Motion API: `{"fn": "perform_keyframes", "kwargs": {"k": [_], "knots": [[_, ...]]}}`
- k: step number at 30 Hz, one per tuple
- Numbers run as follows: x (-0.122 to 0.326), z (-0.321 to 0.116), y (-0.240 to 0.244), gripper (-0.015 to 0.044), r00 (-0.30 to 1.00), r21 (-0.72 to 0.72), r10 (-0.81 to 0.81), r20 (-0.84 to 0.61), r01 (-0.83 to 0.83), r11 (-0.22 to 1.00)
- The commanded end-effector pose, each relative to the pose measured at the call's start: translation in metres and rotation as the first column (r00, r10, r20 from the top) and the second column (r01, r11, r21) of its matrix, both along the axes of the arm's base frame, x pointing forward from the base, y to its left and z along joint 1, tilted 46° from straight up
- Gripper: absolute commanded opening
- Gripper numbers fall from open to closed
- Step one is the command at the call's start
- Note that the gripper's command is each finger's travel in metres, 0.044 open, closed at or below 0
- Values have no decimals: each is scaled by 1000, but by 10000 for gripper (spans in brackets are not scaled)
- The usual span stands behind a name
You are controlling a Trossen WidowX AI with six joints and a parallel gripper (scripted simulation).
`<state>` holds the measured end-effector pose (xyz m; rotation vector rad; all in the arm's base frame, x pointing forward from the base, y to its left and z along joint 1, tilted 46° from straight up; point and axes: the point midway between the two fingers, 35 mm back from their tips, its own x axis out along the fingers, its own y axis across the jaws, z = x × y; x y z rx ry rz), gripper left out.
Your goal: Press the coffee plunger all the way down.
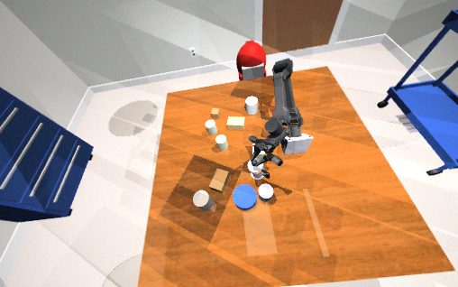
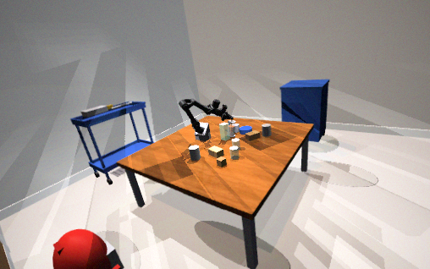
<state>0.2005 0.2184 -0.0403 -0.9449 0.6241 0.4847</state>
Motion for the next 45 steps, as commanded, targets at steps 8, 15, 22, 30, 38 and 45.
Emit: {"fn": "perform_keyframes", "kwargs": {"k": [8, 15, 22, 30, 38, 45], "knots": [[1, -4, -3, 121, 1000, -24, -4, -4, 4, 1000], [1, -2, 1, 121, 1000, -8, 0, -1, 0, 1000], [1, -2, 1, 121, 1000, -8, 0, -1, 0, 1000], [1, -2, 1, 305, 1000, -8, 0, -1, 0, 1000], [1, -2, 1, 440, 1000, -8, 0, -1, 0, 1000], [-14, 35, 29, 440, 1000, -17, -3, -9, 3, 1000]]}}
